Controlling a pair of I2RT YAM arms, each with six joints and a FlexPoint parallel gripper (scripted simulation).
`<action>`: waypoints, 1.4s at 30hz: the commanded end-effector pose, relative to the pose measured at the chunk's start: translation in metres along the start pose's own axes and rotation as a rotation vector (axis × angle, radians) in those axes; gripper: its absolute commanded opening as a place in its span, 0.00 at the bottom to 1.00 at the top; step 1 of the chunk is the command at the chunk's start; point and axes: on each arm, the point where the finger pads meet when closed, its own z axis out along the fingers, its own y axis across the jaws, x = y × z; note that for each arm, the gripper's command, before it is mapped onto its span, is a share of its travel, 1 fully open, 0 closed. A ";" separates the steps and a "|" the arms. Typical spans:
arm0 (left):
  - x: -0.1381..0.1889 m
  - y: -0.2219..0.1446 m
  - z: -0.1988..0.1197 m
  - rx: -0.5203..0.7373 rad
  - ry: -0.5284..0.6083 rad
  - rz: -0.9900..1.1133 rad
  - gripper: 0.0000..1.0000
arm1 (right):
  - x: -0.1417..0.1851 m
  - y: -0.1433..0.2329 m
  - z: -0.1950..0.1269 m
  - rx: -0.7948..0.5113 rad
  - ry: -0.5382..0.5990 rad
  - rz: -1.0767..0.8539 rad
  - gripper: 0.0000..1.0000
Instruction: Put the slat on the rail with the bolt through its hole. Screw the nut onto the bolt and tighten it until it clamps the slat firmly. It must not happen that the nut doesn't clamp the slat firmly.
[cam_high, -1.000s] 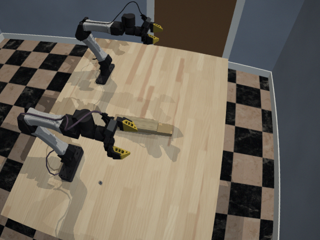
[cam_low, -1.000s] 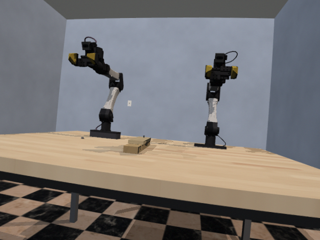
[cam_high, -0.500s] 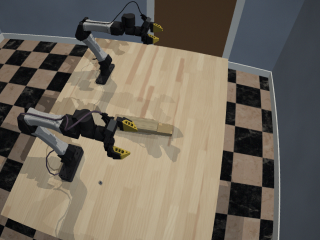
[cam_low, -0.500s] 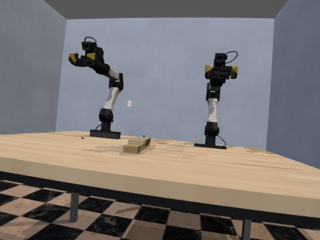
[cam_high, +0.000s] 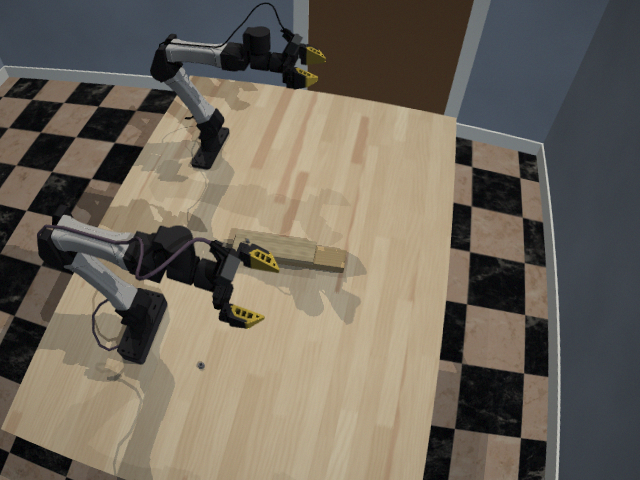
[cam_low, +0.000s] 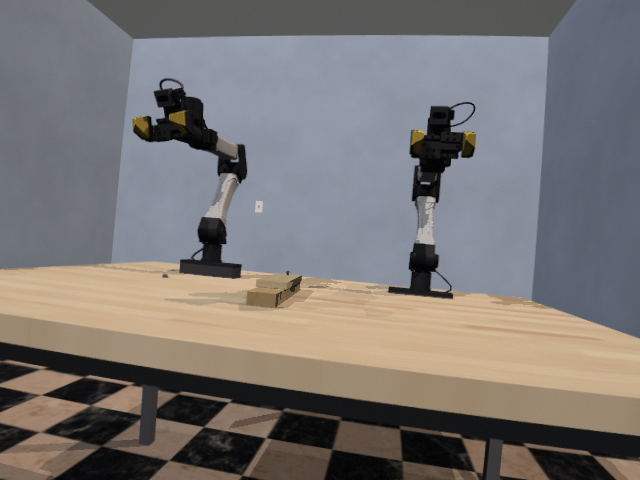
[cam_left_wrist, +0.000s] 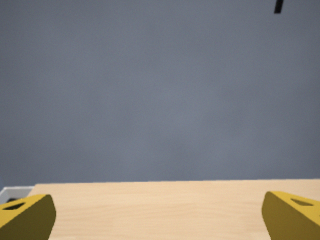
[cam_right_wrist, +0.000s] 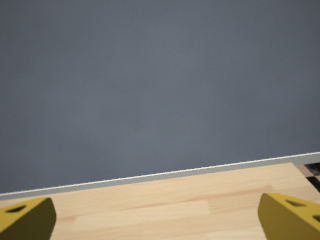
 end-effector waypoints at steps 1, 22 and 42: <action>-0.006 -0.002 0.000 0.012 -0.018 0.003 1.00 | 0.034 -0.011 0.007 0.029 0.103 0.093 1.00; -0.006 -0.002 0.000 0.012 -0.018 0.003 1.00 | 0.122 -0.041 0.007 0.192 0.361 0.450 1.00; -0.006 -0.002 0.000 0.012 -0.018 0.003 1.00 | 0.199 -0.066 -0.014 0.425 0.558 0.779 1.00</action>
